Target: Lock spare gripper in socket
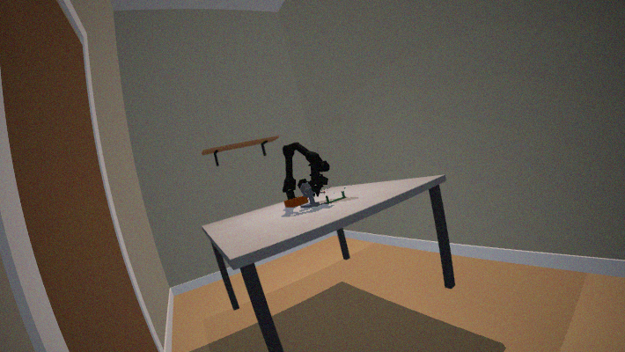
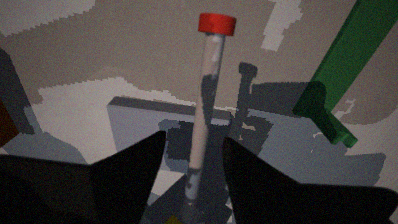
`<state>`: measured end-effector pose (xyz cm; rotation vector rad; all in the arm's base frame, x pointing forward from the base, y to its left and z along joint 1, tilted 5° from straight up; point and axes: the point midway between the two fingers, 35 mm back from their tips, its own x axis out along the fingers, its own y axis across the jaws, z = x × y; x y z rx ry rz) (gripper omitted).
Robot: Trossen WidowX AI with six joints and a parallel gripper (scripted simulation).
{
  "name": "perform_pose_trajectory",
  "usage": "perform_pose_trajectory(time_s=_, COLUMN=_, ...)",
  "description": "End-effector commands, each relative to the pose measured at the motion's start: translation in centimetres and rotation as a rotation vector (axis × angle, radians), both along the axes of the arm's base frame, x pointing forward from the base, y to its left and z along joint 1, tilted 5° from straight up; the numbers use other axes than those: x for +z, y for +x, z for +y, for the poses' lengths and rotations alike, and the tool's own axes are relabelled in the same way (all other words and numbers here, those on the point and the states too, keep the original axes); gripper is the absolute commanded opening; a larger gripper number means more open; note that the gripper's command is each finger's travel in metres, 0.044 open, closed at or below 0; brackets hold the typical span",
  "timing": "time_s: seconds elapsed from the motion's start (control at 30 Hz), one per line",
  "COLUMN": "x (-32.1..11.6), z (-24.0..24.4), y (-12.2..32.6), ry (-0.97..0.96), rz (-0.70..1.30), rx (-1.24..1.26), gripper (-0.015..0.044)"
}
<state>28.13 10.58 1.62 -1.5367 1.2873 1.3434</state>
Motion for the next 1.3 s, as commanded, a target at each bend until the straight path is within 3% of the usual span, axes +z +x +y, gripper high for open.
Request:
perform_pose_trajectory(time_s=0.0, x=0.6, z=0.4, y=-0.1, ry=0.000, rz=0.000, rx=-0.001, gripper=0.0200)
perform_pose_trajectory(time_s=1.27, x=7.8, z=5.5, y=-0.8, ry=-0.014, rz=-0.006, rx=0.018, gripper=0.0200)
